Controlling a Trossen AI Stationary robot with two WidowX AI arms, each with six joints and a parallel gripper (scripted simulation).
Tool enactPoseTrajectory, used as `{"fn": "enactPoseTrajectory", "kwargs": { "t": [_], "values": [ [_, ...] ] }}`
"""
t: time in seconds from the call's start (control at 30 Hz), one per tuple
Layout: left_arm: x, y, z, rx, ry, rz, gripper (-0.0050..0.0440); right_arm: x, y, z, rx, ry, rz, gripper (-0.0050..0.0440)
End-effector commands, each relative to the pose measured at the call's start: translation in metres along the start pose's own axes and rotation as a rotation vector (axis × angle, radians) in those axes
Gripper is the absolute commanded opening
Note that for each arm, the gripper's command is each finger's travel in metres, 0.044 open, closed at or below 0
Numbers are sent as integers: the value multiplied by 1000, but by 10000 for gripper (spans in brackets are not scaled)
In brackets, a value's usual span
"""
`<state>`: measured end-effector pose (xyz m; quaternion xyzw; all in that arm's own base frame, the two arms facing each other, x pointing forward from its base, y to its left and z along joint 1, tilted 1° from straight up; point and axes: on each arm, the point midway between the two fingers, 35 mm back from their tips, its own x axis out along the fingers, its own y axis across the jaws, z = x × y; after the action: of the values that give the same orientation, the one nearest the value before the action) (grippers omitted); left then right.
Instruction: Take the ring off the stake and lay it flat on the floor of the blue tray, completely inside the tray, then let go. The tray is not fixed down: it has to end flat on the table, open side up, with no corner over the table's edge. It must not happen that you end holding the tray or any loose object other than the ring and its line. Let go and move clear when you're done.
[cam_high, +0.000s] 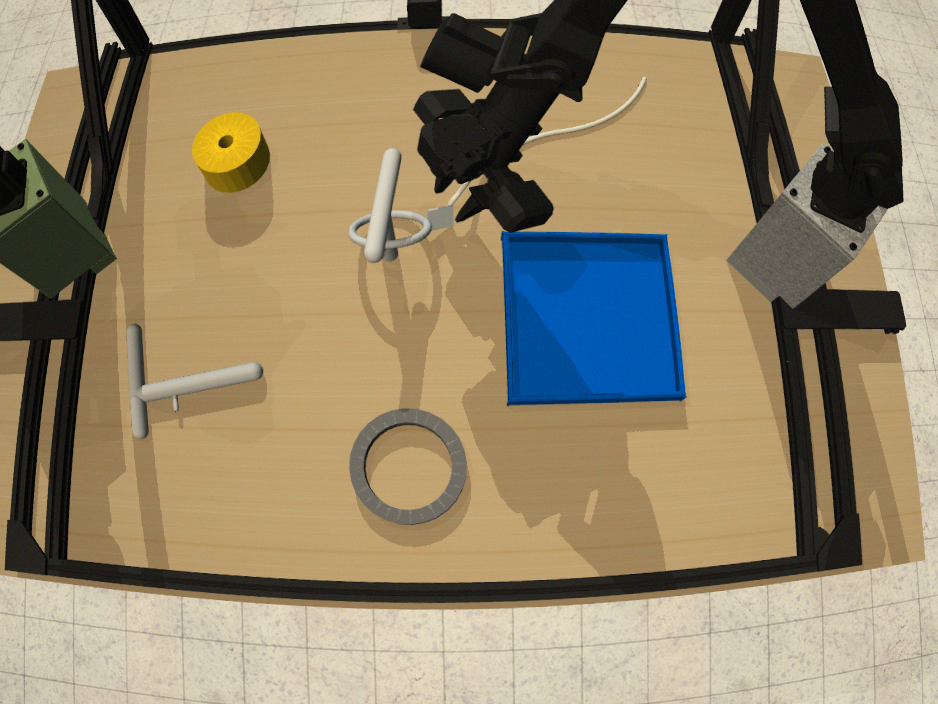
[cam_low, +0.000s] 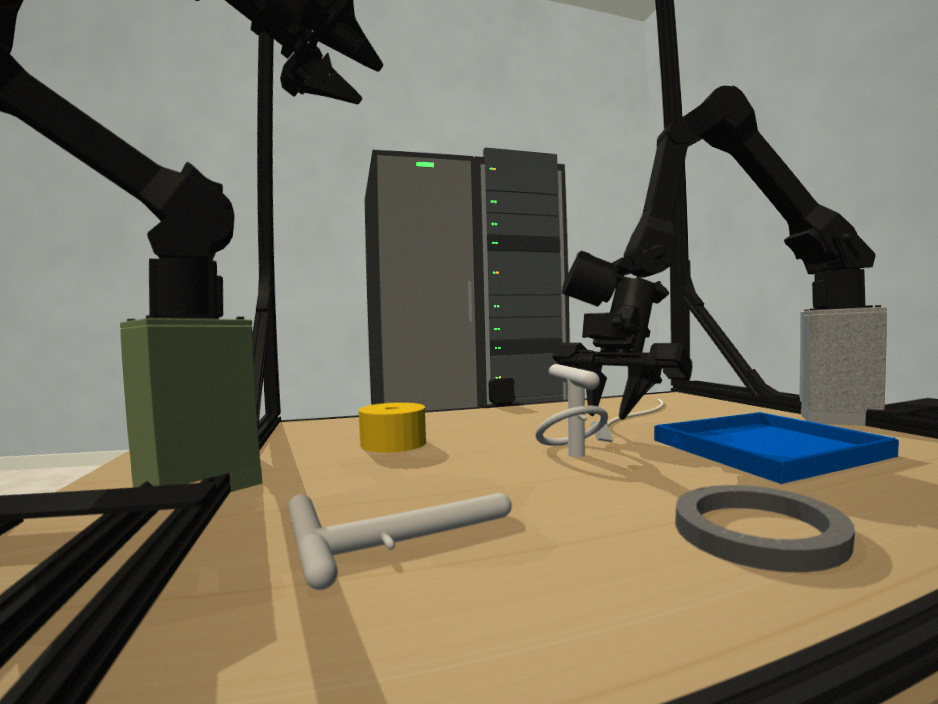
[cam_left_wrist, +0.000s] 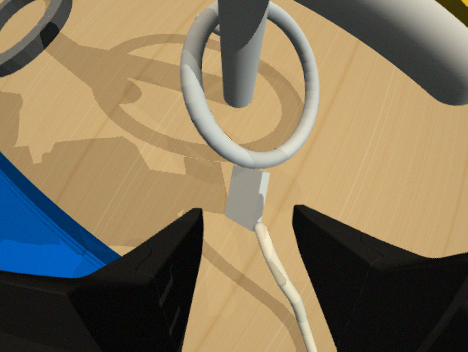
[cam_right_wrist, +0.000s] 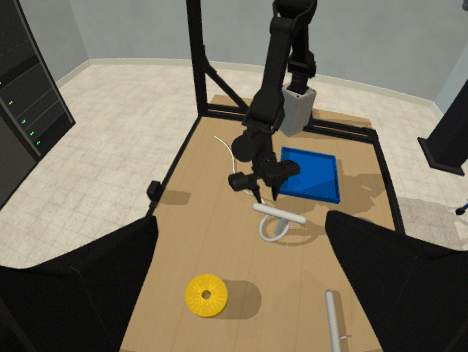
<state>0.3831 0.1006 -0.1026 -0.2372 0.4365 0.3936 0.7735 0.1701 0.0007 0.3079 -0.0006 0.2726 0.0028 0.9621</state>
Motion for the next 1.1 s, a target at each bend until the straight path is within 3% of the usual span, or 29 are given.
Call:
{"fn": "enactPoseTrajectory", "kwargs": {
  "t": [0.0, 0.53, 0.57, 1.07],
  "values": [
    [9, -1, 0, 3, 3, -1, 200, 0, -1, -1, 3, 2, -5, 400],
    [25, 0, 0, 3, 2, -1, 200, 0, -1, -1, 3, 2, -5, 400],
    [22, 1, 0, -1, 0, 1, 176, 0, -1, -1, 3, 2, -5, 400],
    [22, 1, 0, -1, 0, 1, 89, 0, -1, -1, 3, 2, -5, 400]
  ]
}}
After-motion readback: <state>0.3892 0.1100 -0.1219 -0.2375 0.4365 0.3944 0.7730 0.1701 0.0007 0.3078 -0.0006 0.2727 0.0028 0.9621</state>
